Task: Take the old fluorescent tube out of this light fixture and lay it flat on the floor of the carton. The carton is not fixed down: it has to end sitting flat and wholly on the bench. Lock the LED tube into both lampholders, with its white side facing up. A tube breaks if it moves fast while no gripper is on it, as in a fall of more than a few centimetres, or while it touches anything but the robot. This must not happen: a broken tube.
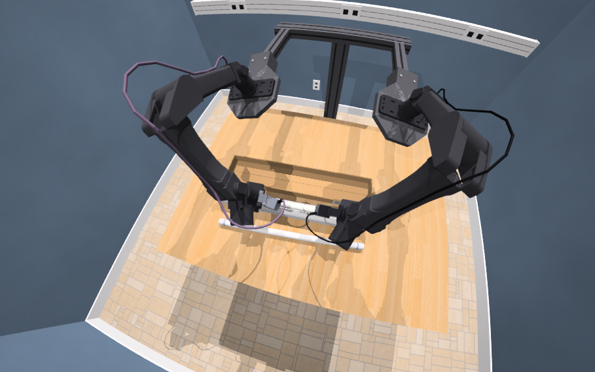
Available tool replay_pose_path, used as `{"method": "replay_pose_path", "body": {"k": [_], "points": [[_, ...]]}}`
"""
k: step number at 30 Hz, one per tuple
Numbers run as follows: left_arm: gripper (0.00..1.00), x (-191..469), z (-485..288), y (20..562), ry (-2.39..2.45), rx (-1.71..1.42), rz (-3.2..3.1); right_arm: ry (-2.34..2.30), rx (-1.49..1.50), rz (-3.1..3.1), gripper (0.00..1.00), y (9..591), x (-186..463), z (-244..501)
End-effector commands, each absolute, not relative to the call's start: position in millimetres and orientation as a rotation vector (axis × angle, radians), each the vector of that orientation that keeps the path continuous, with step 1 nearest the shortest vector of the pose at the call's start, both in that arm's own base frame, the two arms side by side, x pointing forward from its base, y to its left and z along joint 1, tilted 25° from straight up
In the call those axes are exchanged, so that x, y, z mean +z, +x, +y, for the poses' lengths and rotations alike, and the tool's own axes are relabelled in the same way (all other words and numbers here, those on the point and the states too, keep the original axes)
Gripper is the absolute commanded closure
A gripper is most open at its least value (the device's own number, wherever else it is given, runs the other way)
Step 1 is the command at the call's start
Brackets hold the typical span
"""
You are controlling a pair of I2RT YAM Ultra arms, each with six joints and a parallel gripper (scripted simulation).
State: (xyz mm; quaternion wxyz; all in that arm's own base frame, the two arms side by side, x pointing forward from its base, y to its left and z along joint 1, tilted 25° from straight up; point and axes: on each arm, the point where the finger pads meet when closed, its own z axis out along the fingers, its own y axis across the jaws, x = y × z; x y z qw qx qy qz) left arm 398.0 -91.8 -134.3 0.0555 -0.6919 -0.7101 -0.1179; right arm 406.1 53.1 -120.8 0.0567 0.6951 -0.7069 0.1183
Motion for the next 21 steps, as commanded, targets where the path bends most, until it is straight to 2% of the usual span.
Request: {"method": "replay_pose_path", "body": {"k": [1, 5, 14, 21], "points": [[0.89, -132, -102, 415, -2.146, -0.388, -2.183, 2.146, 0.428, -2.217, 0.89, 434, -102, 60], [0.89, -132, -98, 416, -2.131, -0.372, -2.193, 2.107, 0.345, -2.165, 0.89, 415, -121, 57], [0.89, -131, -101, 413, -2.121, -0.344, -2.178, 2.122, 0.365, -2.187, 0.89, 425, -111, 61], [0.89, -131, -93, 403, -2.048, -0.251, -2.162, 2.057, 0.254, -2.15, 0.89, 412, -117, 54]]}}
